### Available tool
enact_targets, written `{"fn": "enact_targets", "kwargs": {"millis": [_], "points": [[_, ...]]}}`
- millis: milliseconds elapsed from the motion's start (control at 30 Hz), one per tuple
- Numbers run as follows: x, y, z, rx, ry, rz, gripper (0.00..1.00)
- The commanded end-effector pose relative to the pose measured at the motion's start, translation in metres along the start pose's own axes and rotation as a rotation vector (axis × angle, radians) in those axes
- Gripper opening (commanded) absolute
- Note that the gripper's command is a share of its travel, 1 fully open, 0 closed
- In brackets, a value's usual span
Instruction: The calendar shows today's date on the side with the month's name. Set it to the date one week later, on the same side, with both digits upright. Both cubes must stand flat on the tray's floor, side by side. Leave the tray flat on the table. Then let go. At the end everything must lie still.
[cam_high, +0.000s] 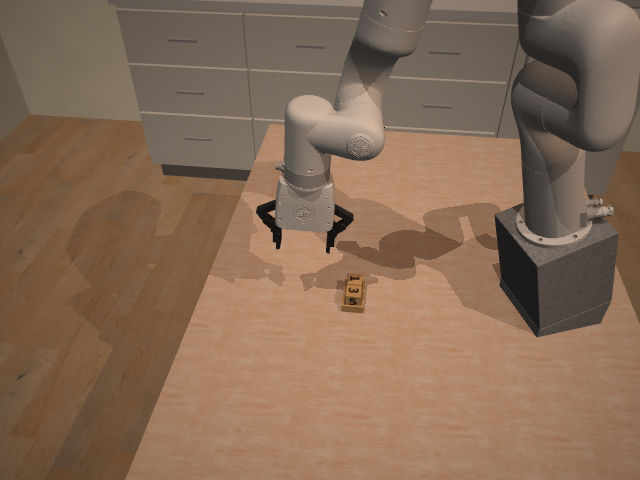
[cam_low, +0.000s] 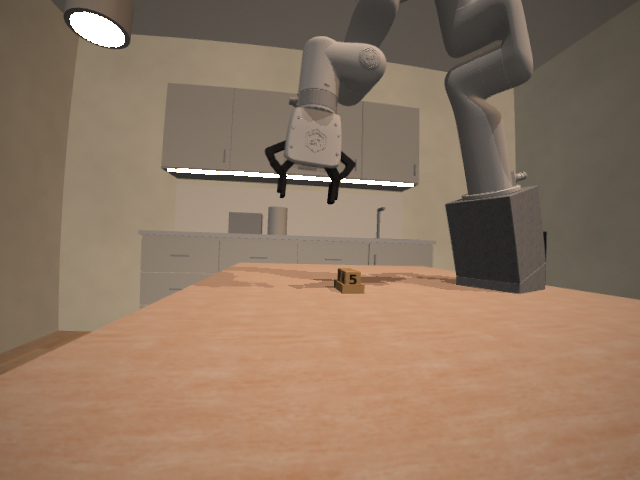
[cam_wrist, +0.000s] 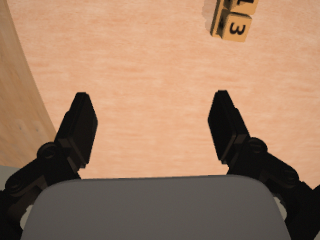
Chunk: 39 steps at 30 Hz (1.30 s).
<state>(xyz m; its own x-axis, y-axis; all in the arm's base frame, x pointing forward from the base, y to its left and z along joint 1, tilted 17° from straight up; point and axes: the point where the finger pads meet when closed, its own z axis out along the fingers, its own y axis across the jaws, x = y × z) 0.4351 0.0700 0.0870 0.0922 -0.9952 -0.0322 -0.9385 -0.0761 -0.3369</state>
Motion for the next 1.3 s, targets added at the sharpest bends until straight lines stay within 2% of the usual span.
{"fn": "enact_targets", "kwargs": {"millis": [0,333,367,1067,1100,1267], "points": [[0.001,-0.001,0.0,0.004,-0.007,0.0,1.0],[0.001,-0.001,0.0,0.004,-0.007,0.0,1.0],[0.011,0.019,0.006,-0.009,-0.017,0.013,1.0],[0.011,0.019,0.006,-0.009,-0.017,0.013,1.0],[0.019,0.037,0.012,-0.021,-0.026,0.024,1.0],[0.019,0.037,0.012,-0.021,-0.026,0.024,1.0]]}}
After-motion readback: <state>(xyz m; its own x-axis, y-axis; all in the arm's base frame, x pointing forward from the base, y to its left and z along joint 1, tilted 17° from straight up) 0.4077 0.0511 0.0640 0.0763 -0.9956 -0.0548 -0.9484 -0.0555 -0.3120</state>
